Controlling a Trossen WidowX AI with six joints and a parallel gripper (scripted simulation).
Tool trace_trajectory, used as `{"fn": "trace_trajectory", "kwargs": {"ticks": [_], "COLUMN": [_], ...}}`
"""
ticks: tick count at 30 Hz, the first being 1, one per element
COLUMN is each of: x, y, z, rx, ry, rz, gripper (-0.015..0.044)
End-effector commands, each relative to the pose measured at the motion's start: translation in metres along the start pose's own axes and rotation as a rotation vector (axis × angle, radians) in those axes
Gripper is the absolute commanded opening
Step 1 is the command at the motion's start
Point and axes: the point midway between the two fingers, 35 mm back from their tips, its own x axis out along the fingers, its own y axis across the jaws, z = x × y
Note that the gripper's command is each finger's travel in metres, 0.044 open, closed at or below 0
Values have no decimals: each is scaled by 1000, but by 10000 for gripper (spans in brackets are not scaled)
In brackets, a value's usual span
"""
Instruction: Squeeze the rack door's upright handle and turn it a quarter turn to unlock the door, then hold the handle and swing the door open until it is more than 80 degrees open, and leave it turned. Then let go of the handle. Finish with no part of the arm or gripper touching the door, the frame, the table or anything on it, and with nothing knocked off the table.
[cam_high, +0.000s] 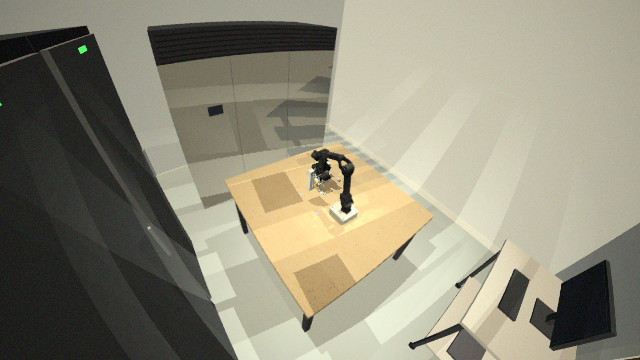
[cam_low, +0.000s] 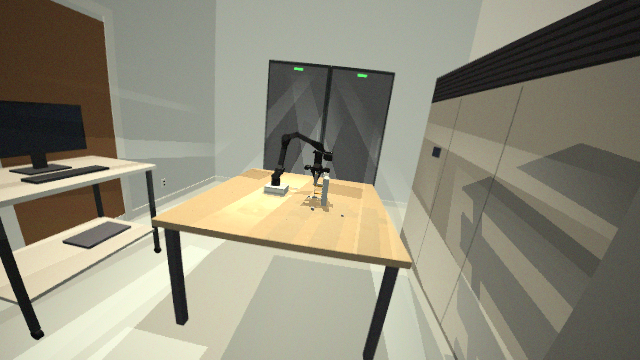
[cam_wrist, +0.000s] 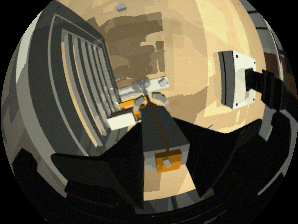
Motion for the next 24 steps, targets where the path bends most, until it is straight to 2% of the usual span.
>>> {"fn": "trace_trajectory", "kwargs": {"ticks": [1,24], "x": [0,0], "y": [-3,-25], "z": [2,20], "rx": [-66,-505], "ry": [-2,-3], "rz": [-1,-4], "gripper": [27,27]}}
